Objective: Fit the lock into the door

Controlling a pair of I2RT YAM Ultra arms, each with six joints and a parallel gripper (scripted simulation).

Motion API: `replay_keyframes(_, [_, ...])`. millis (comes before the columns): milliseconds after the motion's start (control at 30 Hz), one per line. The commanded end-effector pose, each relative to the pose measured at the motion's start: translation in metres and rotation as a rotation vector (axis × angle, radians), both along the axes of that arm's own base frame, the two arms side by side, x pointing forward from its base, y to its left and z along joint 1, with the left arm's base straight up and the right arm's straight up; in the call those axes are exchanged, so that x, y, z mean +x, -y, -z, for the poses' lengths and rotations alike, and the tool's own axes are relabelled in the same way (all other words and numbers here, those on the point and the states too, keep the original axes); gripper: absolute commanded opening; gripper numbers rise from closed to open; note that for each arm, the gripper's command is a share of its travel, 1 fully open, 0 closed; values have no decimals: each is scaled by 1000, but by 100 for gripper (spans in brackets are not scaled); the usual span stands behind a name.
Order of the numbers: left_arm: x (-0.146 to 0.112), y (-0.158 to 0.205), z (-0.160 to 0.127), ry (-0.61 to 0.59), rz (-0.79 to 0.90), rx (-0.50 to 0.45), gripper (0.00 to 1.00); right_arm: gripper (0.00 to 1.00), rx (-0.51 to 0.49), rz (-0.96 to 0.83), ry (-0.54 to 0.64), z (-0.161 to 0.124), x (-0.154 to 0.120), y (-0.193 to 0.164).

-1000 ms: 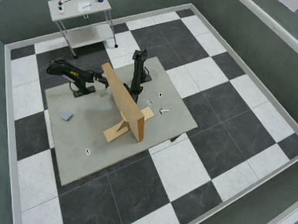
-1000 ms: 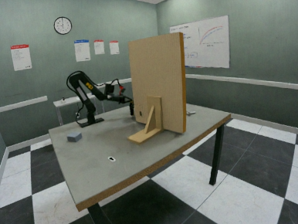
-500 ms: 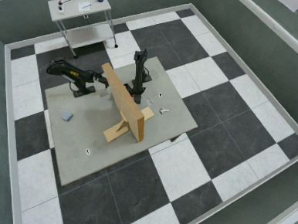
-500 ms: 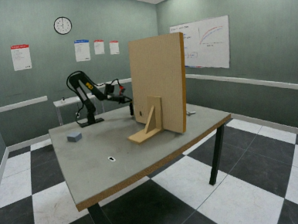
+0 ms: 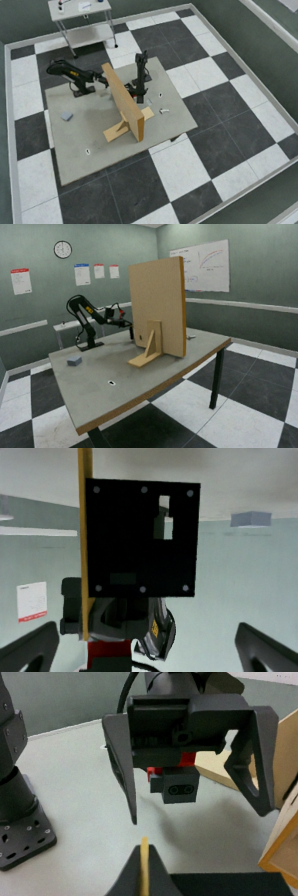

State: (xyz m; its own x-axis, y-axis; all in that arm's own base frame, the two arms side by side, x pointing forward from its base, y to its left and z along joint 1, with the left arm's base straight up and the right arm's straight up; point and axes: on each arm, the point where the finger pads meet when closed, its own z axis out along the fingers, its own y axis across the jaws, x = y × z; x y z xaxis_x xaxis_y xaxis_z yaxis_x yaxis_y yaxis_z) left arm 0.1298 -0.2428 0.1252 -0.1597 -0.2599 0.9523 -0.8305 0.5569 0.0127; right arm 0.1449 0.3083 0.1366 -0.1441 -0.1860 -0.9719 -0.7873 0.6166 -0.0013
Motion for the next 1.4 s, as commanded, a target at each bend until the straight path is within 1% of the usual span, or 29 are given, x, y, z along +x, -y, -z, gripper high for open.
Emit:
replay_keyframes(0, [4, -6, -9, -16, 19, -13, 100, 0, 98, 9, 27, -26, 3, -4])
replay_keyframes(233, [6, -12, -12, -29, 24, -9, 100, 0, 98, 9, 27, -26, 3, -4])
replay_keyframes(833, [7, -11, -13, -31, 18, -15, 100, 0, 98, 9, 27, -26, 3, -4])
replay_keyframes(900, [24, -18, -14, -10, -16, 9, 100, 0, 98, 9, 27, -26, 3, -4])
replay_keyframes(967, [60, -39, -17, 46, -104, 51, 100, 0, 98, 9, 27, -26, 3, -4])
replay_keyframes(1033, [88, -59, -22, 97, -163, 90, 100, 0, 98, 9, 27, -26, 3, -4])
replay_keyframes(1200, [149, -132, -36, 196, -367, 207, 100, 0, 98, 9, 27, -26, 3, -4])
replay_keyframes(1267, [166, -167, -42, 218, -452, 263, 100, 0, 98, 9, 27, -26, 3, -4])
replay_keyframes(1333, [166, -167, -42, 218, -452, 263, 100, 0, 98, 9, 27, -26, 3, -4])
replay_keyframes(1367, [172, -181, -44, 235, -482, 284, 100, 0, 98, 9, 27, -26, 3, -4])
